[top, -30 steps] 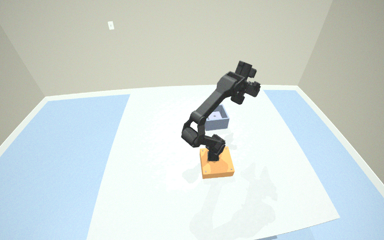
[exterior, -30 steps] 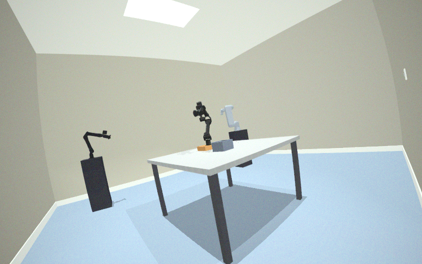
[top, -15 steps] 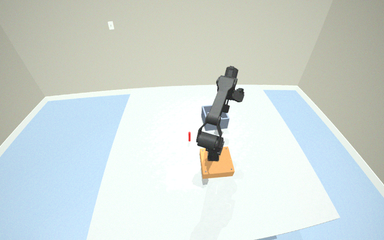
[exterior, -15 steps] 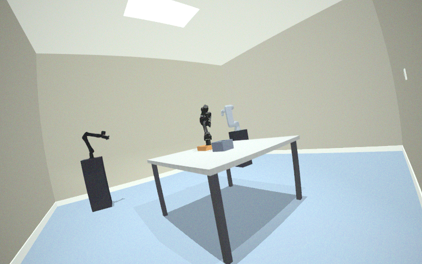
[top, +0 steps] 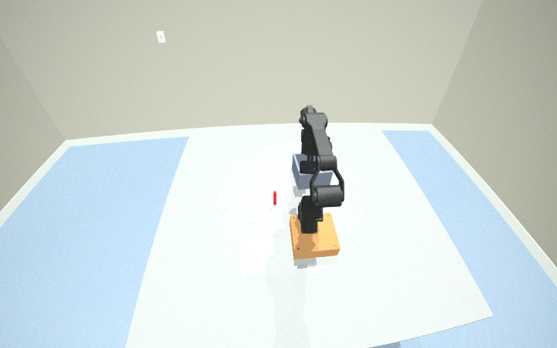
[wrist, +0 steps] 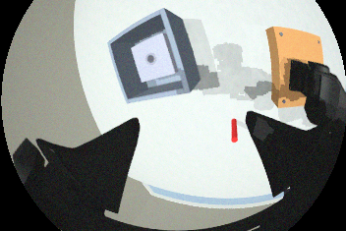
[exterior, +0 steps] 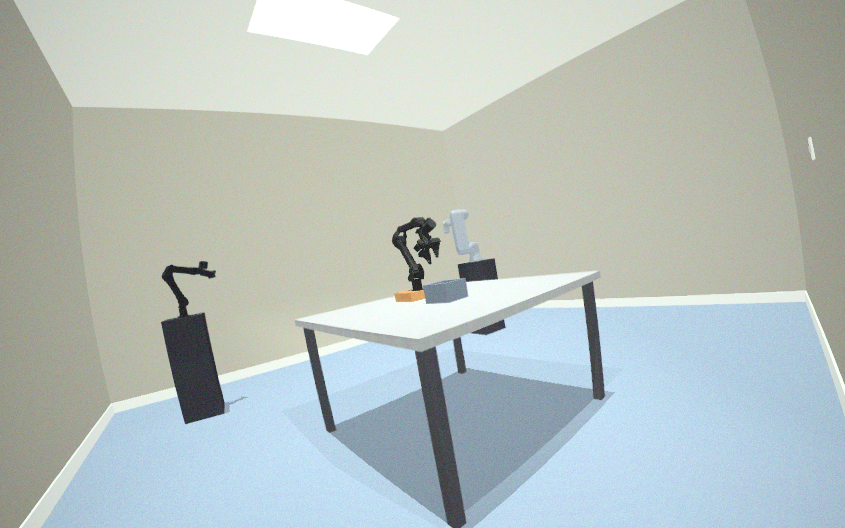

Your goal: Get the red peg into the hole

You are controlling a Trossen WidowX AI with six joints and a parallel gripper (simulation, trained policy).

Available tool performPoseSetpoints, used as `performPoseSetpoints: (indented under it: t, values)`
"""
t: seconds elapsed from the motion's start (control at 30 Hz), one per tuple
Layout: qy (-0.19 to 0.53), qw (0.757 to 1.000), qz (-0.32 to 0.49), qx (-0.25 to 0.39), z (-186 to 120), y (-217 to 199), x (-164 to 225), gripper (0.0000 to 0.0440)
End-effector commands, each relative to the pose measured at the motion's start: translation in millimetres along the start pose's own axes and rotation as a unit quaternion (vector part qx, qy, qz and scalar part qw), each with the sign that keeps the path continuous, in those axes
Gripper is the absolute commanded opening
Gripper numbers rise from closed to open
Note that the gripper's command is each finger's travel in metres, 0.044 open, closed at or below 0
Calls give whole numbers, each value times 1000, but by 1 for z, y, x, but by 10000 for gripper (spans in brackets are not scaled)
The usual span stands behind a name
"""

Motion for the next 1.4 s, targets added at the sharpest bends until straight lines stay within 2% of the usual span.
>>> performPoseSetpoints:
  t: [0.0,0.27,0.53,0.9,1.27,1.37]
  values:
    - [8,998,-33,52,17,-4,18,440]
    - [16,988,-96,118,46,-12,51,440]
    - [22,975,-164,149,75,-23,81,440]
    - [37,960,-239,137,119,-39,109,440]
    - [55,959,-258,106,163,-57,121,439]
    - [60,959,-254,106,170,-61,122,410]
Point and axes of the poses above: the point midway between the two fingers, 35 mm back from their tips, its own z axis out along the fingers, its own y axis across the jaws, x = y × z, the point moved 10 cm from there along -z, back along the fingers, and after that the axes turned 9 degrees about -z, right-handed, at the moved point
